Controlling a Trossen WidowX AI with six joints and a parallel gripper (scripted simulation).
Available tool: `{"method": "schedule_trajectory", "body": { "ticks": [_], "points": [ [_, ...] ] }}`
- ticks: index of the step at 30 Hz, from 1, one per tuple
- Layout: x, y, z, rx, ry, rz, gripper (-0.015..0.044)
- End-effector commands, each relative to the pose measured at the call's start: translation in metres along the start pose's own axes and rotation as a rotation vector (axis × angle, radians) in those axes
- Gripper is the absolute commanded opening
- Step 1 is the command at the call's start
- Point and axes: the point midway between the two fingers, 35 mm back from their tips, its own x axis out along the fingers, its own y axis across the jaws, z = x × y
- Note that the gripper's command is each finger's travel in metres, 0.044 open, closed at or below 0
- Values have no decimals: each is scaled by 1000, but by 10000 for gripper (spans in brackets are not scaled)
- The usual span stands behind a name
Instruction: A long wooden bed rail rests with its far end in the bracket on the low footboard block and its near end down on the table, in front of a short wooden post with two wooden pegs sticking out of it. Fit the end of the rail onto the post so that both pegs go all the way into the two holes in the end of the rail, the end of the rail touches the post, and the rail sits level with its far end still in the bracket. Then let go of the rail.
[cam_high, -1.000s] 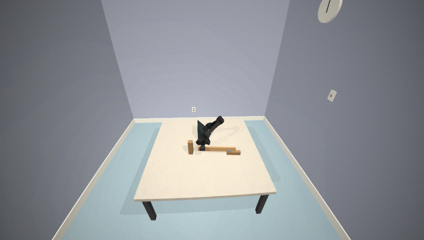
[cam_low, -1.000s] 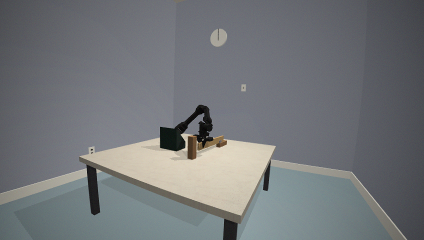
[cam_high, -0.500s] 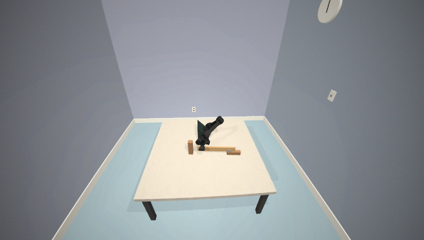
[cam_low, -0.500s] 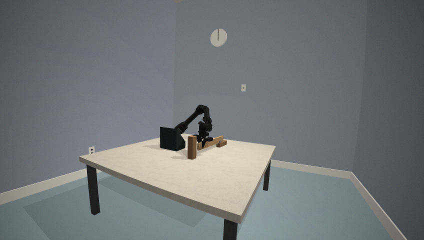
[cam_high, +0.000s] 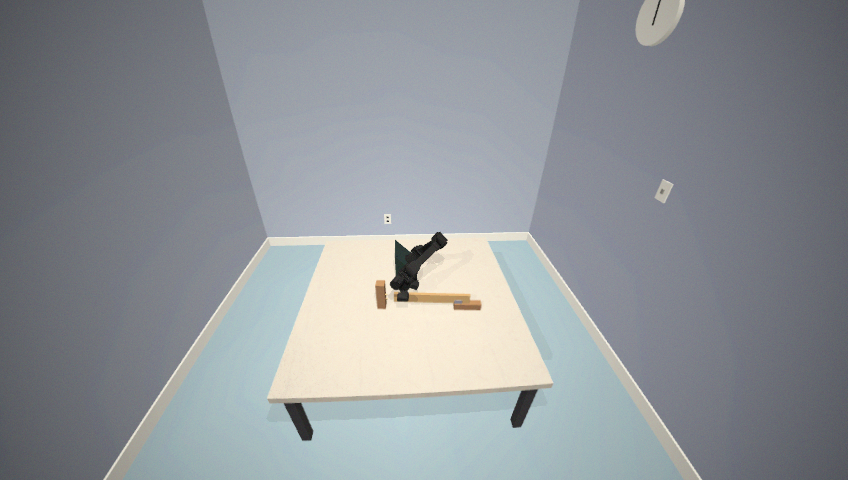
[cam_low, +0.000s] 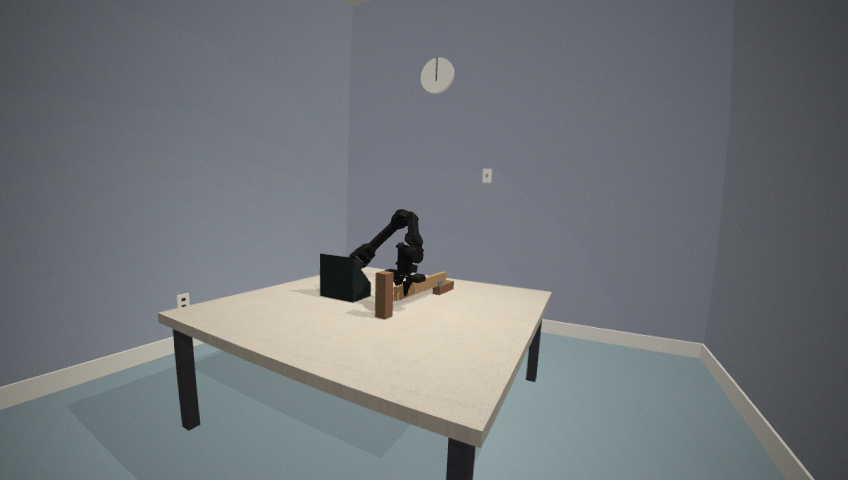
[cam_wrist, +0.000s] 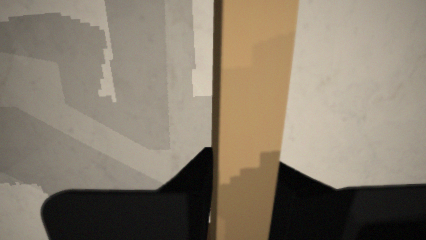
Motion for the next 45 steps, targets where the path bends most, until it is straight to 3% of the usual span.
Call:
{"method": "schedule_trajectory", "body": {
  "ticks": [1, 45],
  "points": [
    [-2, 0, -3, 1, 3, -4, 0],
    [-2, 0, -16, 1, 3, -4, 0]
  ]
}}
